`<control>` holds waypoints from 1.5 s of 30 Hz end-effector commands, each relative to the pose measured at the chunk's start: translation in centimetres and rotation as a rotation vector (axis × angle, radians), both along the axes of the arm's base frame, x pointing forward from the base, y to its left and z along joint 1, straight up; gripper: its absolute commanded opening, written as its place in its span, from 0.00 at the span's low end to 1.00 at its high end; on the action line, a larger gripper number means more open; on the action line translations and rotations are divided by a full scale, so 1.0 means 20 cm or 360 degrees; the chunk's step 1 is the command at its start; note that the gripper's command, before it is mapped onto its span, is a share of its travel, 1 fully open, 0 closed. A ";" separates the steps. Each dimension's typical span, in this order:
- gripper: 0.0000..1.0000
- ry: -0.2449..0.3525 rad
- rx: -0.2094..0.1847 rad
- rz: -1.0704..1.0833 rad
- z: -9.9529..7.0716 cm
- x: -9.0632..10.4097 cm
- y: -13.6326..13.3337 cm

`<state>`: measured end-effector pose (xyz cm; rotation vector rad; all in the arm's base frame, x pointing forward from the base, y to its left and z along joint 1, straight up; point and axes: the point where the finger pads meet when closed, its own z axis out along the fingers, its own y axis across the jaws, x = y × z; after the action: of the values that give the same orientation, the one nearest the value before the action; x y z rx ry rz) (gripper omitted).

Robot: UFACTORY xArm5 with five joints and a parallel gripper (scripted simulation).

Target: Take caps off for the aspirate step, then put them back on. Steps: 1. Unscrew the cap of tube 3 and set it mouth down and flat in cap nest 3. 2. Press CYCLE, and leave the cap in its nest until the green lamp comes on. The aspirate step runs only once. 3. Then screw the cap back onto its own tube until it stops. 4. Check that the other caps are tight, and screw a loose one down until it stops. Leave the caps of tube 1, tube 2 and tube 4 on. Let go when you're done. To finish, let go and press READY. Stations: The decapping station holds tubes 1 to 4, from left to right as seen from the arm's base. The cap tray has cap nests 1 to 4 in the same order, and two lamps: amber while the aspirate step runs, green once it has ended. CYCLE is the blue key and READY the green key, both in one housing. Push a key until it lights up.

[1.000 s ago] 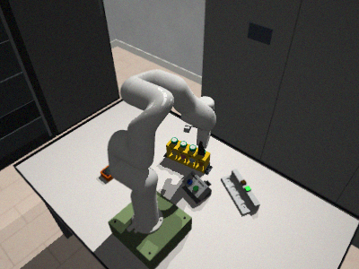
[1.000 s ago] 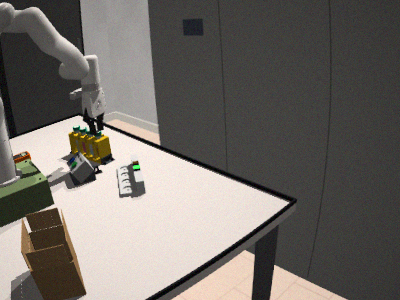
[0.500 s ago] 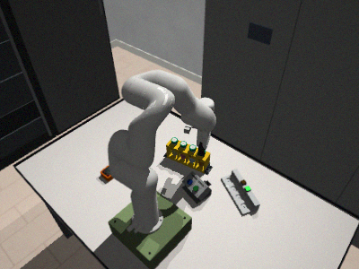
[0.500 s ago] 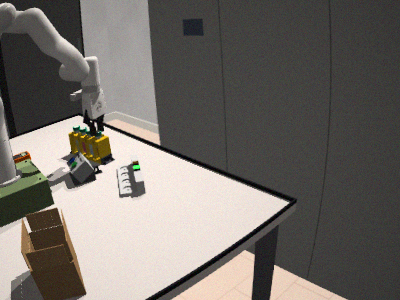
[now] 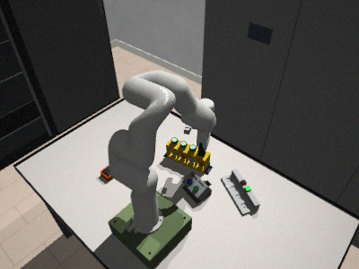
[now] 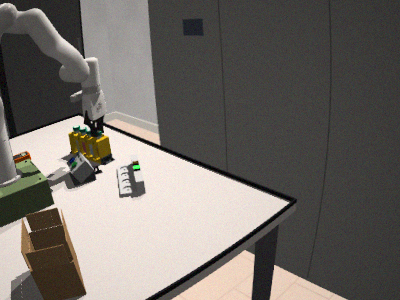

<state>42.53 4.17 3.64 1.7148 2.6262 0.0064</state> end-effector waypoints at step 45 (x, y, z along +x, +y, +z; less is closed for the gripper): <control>0.46 -0.0006 0.0002 -0.0778 0.00 0.01 0.00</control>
<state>42.49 4.15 3.60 2.2965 2.1388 0.0068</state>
